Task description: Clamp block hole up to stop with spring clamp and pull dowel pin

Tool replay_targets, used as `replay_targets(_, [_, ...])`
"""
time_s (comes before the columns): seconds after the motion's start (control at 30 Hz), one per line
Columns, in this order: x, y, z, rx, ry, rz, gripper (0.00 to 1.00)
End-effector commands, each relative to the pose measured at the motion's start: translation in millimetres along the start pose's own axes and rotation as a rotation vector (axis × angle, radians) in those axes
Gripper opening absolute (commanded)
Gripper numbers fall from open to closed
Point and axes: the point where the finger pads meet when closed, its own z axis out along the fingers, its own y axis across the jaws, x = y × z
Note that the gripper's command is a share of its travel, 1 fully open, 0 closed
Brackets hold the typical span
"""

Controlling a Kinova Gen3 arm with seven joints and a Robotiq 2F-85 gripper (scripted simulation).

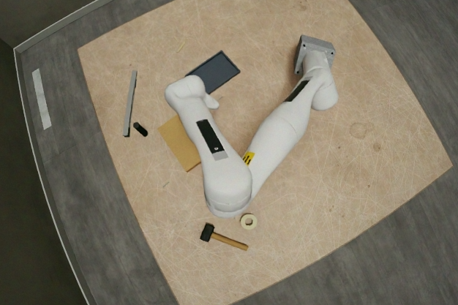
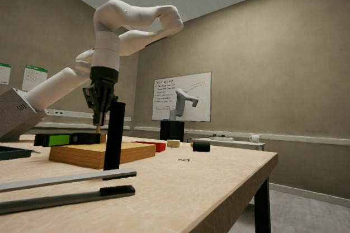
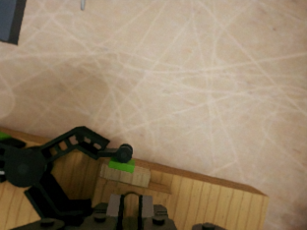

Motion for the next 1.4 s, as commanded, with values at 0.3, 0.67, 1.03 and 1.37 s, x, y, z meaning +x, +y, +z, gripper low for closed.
replay_targets(0.3, [0,0,-2,0.001,-0.001,0.060,0.10])
replay_targets(0.67, [0,0,-4,0.001,-0.001,0.137,0.10])
replay_targets(1.03, [0,0,-14,0.001,-0.001,0.190,0.10])
replay_targets(1.37, [0,0,-28,0.001,-0.001,0.190,0.10])
